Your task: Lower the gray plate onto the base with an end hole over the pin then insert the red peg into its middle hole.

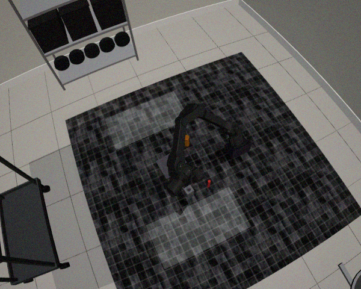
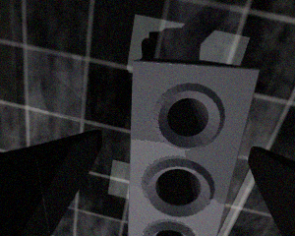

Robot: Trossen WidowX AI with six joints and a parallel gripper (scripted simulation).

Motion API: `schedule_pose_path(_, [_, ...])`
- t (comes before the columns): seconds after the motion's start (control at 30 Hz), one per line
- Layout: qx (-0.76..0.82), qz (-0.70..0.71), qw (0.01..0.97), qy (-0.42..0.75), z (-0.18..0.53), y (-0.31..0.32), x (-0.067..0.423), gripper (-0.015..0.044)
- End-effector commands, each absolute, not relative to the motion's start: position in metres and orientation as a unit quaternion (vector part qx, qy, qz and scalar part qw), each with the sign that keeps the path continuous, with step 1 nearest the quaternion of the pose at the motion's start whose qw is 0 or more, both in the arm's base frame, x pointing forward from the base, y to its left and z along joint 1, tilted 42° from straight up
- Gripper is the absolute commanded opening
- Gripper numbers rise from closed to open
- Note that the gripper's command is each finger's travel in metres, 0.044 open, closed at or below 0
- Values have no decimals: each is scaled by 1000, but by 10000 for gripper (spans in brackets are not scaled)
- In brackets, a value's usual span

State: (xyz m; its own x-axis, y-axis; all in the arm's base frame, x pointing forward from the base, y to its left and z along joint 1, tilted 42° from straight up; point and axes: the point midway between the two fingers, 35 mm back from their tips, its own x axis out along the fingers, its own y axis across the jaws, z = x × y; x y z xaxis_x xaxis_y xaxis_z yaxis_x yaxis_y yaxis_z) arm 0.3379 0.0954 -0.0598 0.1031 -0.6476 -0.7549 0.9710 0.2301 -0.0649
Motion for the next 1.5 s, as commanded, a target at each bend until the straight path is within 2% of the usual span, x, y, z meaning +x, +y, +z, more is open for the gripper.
schedule_pose_path(0.0, [230, -575, 705, 345, -62, 93, 337, 387])
schedule_pose_path(0.33, [230, -575, 705, 345, -62, 93, 337, 125])
schedule_pose_path(0.77, [230, -575, 705, 345, -62, 93, 337, 38])
schedule_pose_path(0.83, [230, -575, 705, 345, -62, 93, 337, 0])
schedule_pose_path(1.47, [232, -574, 705, 347, -21, 133, 340, 0])
